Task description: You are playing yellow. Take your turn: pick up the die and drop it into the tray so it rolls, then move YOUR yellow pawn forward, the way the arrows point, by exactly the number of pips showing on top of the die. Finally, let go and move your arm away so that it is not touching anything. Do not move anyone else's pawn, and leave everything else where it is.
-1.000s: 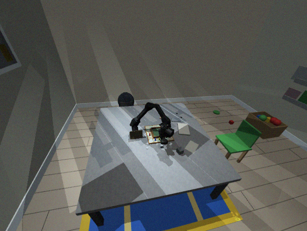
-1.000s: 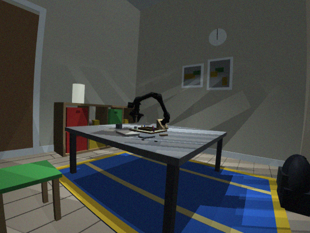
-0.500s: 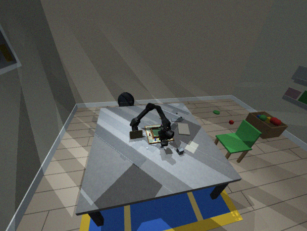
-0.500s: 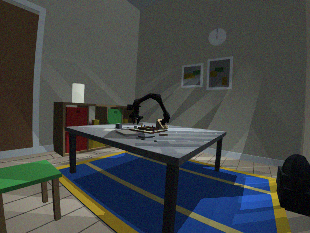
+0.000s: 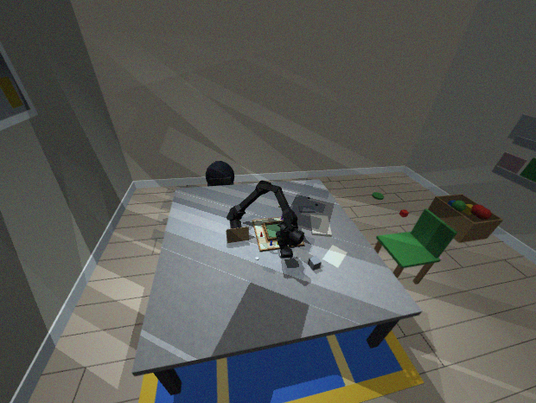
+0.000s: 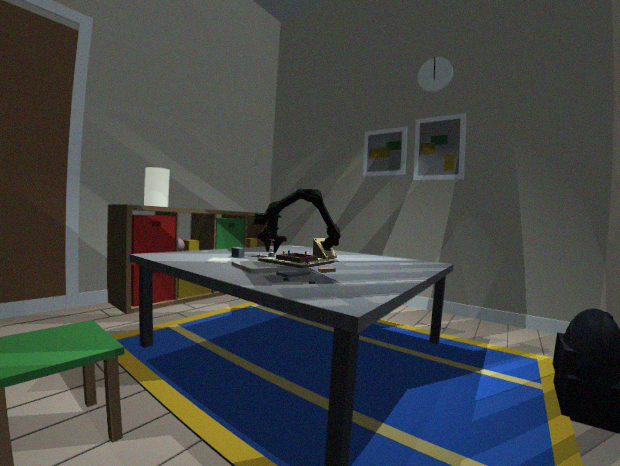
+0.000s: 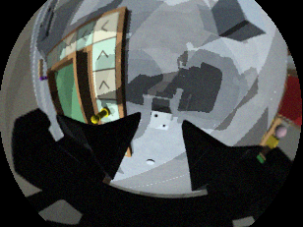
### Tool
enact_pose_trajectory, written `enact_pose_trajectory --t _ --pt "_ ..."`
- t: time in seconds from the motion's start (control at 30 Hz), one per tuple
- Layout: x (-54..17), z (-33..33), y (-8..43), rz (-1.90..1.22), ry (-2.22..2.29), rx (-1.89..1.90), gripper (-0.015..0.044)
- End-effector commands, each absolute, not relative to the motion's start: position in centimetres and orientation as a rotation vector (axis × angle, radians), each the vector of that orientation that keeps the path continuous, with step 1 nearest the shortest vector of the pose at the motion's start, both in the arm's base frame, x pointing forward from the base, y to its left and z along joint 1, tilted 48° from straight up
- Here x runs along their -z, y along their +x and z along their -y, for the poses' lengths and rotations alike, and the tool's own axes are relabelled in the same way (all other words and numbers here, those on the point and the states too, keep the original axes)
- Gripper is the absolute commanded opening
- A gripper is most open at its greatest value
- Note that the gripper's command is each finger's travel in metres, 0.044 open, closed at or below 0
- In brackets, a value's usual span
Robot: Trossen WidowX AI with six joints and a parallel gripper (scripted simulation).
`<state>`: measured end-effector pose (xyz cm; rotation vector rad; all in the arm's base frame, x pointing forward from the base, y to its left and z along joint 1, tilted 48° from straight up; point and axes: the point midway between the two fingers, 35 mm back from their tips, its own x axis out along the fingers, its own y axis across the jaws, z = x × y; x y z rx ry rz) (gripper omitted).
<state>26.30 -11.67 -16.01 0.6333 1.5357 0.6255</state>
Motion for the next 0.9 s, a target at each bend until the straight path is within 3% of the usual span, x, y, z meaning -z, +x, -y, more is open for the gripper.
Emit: enact_pose_trajectory --t 0.0,0.2,0.4,0.6,0.7,0.87 --pt "16.5 10.9 26.0 -1.541 0.65 -0.629 0.0275" --pt "17.0 10.4 26.0 -1.541 0.65 -0.629 0.0275" --pt "17.0 10.4 26.0 -1.541 0.65 -0.629 0.0118" --pt "17.0 10.4 26.0 -1.541 0.65 -0.629 0.0078" --pt "16.8 10.7 26.1 -1.541 0.65 -0.629 0.0" --pt "15.1 12.8 26.6 -1.542 0.648 -0.626 0.0"
